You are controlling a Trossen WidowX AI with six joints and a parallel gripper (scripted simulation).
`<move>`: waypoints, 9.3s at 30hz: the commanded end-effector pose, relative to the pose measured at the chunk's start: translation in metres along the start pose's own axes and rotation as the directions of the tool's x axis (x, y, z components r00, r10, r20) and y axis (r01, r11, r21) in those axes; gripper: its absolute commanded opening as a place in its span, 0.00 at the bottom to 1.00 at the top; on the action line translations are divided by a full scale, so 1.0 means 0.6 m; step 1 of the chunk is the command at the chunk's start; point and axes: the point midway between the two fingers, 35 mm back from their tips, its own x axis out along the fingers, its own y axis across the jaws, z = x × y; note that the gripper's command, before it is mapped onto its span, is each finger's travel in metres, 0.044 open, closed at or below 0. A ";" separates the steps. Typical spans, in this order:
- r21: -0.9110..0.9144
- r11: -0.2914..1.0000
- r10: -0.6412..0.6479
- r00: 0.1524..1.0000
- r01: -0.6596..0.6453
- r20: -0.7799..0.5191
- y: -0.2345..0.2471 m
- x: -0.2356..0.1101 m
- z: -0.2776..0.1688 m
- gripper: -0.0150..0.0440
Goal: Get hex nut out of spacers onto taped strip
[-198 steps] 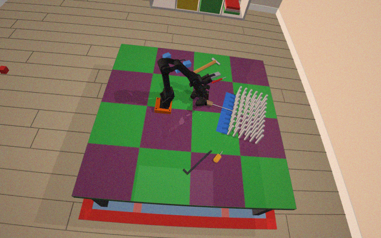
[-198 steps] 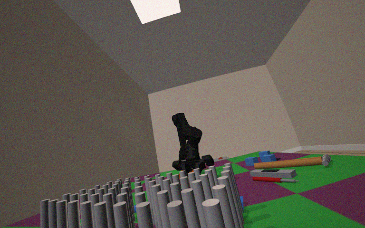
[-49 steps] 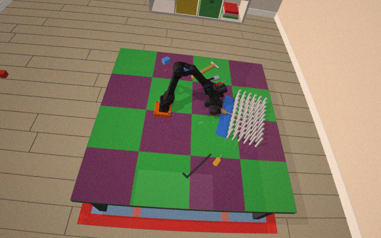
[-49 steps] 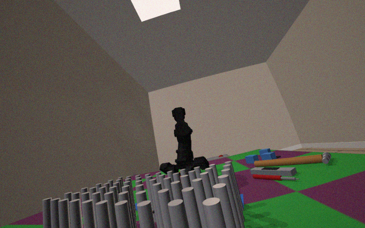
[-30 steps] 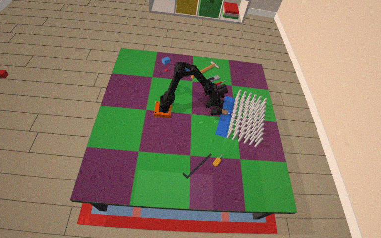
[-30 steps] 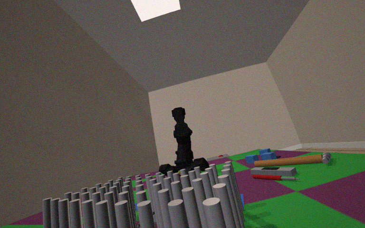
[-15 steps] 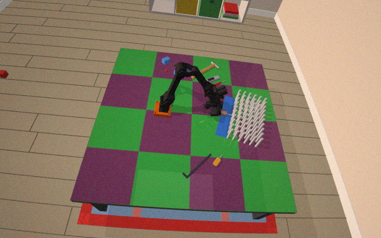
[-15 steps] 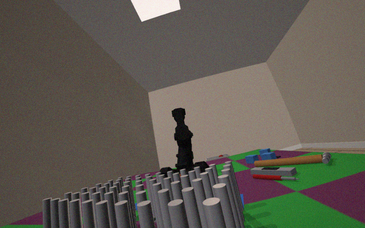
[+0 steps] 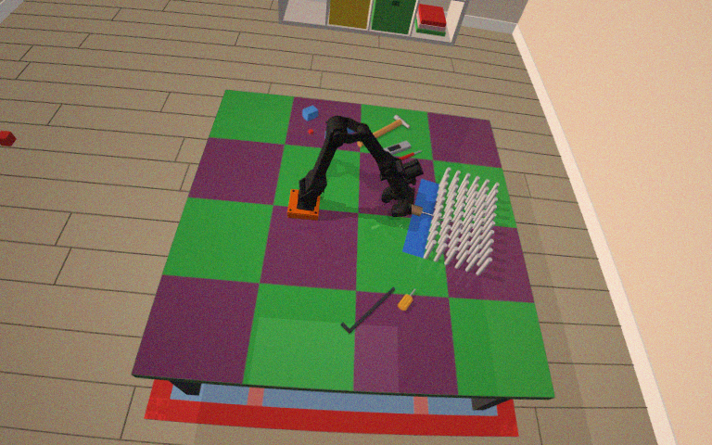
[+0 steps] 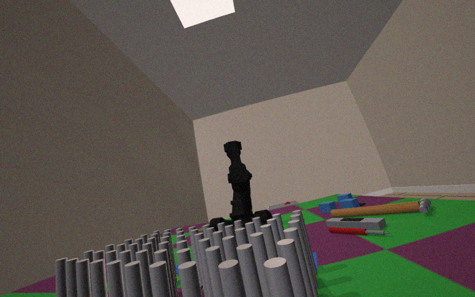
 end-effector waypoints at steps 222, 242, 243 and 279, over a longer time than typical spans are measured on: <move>0.010 1.000 0.004 1.000 -0.004 0.010 -0.001 -0.185 0.202 0.25; 0.010 1.000 0.003 1.000 -0.003 0.009 -0.014 -0.279 0.128 0.25; 0.010 1.000 0.002 1.000 -0.003 0.008 -0.014 -0.286 0.123 0.25; 0.696 0.709 0.071 0.994 -0.109 0.083 0.044 -0.315 0.022 0.25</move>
